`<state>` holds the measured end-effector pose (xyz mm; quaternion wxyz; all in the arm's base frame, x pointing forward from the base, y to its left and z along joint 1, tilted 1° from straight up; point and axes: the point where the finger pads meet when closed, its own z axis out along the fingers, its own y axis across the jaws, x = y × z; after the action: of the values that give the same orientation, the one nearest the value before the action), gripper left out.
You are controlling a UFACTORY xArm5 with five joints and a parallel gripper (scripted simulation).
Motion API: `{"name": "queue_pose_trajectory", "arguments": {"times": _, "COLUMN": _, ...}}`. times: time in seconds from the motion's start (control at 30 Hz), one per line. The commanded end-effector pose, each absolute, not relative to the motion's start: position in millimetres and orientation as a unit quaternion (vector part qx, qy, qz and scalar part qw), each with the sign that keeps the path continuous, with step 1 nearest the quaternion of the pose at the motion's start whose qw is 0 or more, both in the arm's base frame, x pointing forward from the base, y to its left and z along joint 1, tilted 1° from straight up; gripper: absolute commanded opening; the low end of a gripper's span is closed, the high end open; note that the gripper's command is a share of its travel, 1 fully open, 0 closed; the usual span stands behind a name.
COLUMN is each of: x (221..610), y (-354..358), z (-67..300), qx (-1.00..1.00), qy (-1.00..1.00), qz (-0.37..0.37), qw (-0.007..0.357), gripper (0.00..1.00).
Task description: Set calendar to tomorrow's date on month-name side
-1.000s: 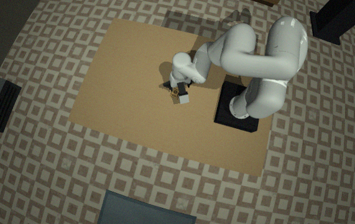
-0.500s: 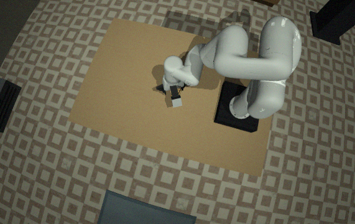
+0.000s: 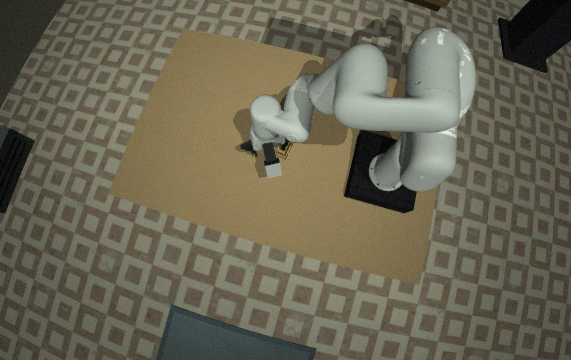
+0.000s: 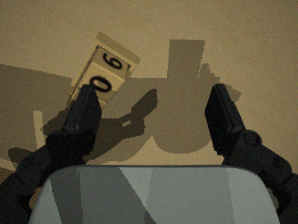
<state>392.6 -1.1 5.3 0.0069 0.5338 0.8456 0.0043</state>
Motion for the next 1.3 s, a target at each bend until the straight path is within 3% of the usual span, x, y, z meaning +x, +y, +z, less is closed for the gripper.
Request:
{"name": "queue_pose_trajectory", "arguments": {"times": 0.0, "x": 398, "y": 2, "z": 6, "qx": 0.534, "qy": 0.845, "qz": 0.005, "qw": 0.007, "gripper": 1.0}}
{"name": "queue_pose_trajectory", "arguments": {"times": 0.33, "x": 419, "y": 19, "z": 6, "qx": 0.534, "qy": 0.845, "qz": 0.005, "qw": 0.007, "gripper": 1.0}}
{"name": "queue_pose_trajectory", "arguments": {"times": 1.27, "x": 419, "y": 19, "z": 6, "qx": 0.534, "qy": 0.845, "qz": 0.005, "qw": 0.007, "gripper": 1.0}}
